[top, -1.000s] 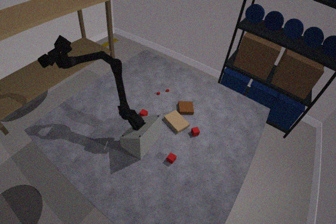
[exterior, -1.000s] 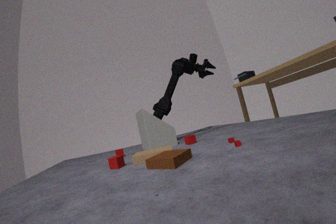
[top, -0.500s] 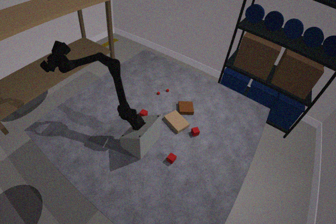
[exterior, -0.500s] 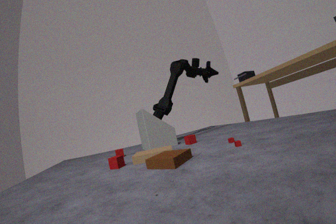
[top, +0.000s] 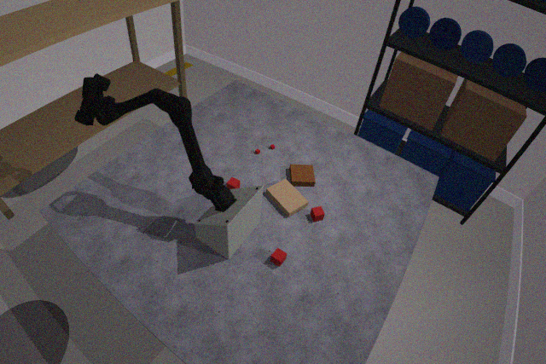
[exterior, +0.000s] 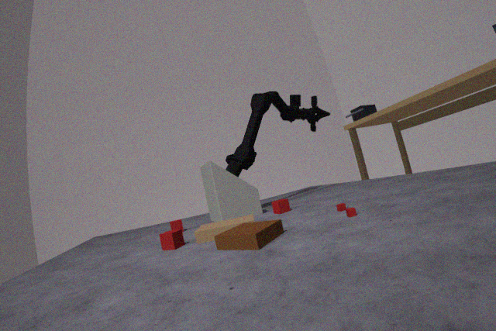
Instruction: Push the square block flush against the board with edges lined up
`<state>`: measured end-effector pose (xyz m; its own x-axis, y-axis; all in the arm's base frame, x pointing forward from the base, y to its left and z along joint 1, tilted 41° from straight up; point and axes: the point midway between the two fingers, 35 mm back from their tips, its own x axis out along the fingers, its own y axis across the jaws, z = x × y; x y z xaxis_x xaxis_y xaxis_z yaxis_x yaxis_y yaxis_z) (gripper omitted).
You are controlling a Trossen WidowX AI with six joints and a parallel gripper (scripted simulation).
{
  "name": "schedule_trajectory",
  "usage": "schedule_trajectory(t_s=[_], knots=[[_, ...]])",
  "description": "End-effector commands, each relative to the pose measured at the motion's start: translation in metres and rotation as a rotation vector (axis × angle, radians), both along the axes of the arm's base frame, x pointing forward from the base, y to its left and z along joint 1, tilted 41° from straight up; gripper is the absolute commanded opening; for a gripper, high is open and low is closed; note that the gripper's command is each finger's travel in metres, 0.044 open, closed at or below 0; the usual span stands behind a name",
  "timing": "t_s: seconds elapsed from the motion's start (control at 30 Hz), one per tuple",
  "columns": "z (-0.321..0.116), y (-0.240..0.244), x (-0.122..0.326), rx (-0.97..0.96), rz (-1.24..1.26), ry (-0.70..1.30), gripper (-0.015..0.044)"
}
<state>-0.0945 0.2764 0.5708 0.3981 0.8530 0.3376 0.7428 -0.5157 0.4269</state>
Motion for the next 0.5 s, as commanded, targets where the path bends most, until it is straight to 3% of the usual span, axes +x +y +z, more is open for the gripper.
schedule_trajectory(t_s=[0.0,0.47], knots=[[-0.006,0.016,0.000,-0.042,-0.045,-0.098,0.0000],[-0.037,0.080,0.019,-0.202,-0.192,-0.447,0.0000]])
